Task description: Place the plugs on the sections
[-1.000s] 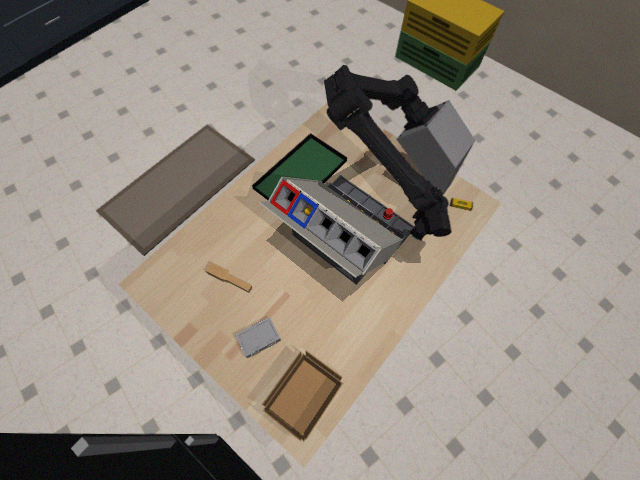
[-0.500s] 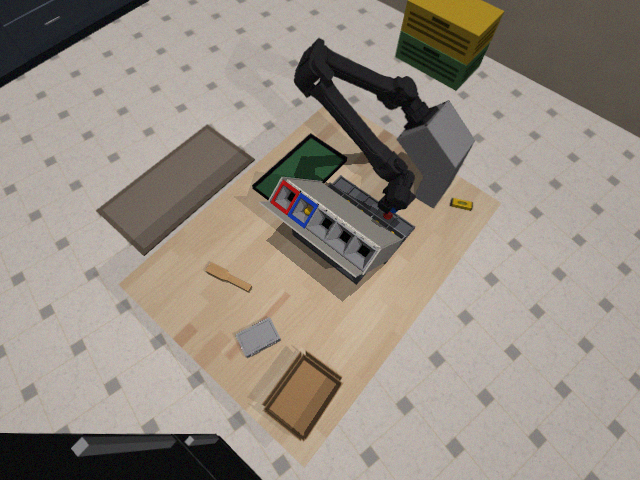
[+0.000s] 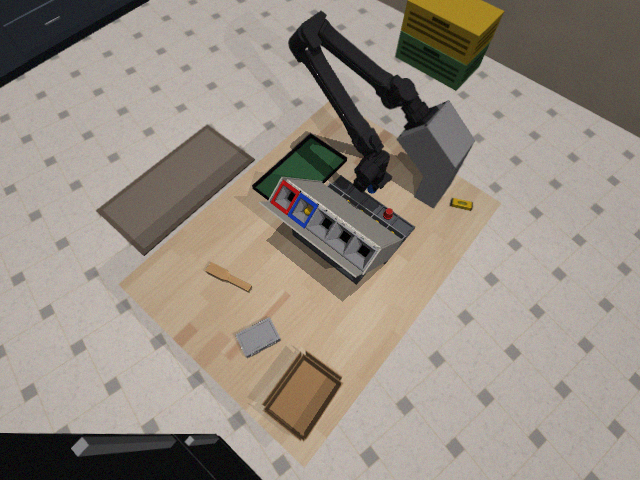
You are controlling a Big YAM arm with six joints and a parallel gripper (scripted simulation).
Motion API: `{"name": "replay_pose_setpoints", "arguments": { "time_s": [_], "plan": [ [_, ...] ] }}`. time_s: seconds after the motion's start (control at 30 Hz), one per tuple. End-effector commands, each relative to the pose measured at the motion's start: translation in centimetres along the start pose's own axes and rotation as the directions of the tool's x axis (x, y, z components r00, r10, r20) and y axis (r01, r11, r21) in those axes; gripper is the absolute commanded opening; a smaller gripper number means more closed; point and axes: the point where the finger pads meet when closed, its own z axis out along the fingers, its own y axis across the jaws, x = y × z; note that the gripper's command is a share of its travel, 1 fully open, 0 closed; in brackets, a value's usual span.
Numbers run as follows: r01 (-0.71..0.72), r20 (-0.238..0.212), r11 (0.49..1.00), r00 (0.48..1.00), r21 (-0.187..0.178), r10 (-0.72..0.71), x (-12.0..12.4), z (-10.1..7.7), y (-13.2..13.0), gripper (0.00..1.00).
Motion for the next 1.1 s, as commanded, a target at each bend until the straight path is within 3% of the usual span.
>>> {"name": "replay_pose_setpoints", "arguments": {
  "time_s": [0.0,0.4,1.07],
  "plan": [
    [0.06,0.024,0.998,0.998,-0.015,-0.059,-0.2,0.0,-2.3,0.0],
    [0.068,0.039,0.997,0.997,-0.04,-0.066,0.0,0.1,-12.6,0.0],
    [0.069,0.042,0.997,0.997,-0.04,-0.068,-0.1,0.2,-13.7,0.0]
  ]
}}
